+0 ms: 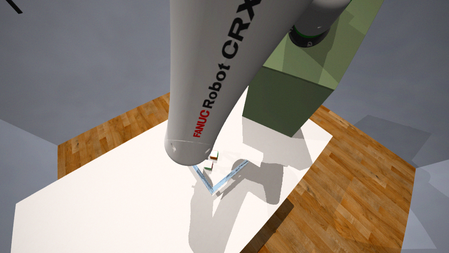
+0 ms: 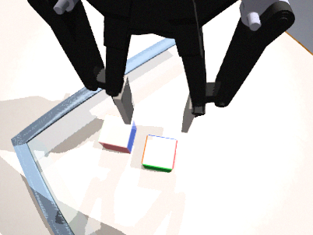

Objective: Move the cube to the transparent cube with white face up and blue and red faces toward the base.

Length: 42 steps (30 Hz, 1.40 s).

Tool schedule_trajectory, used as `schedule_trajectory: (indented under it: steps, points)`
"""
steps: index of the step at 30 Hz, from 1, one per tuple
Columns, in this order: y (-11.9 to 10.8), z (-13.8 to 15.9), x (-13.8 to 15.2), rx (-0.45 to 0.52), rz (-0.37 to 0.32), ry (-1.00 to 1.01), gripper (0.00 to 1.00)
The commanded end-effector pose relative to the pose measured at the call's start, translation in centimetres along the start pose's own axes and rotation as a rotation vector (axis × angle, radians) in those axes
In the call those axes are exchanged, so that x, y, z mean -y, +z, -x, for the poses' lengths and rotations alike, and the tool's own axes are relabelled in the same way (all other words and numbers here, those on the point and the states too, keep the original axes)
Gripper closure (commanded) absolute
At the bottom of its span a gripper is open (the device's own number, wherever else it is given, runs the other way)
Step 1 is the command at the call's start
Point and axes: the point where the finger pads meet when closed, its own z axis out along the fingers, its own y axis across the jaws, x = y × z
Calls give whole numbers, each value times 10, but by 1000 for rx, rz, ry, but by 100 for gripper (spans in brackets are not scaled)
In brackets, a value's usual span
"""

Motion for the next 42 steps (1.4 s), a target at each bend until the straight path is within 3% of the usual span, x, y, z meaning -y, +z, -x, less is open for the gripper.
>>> schedule_trajectory:
  steps: [1,27,34,42]
  points:
    - [-1,-4,-1,1,0,0,59]
    - [0,-11,-1,1,0,0,59]
    - [6,-35,8,1,0,0,59]
    - [6,-36,8,1,0,0,59]
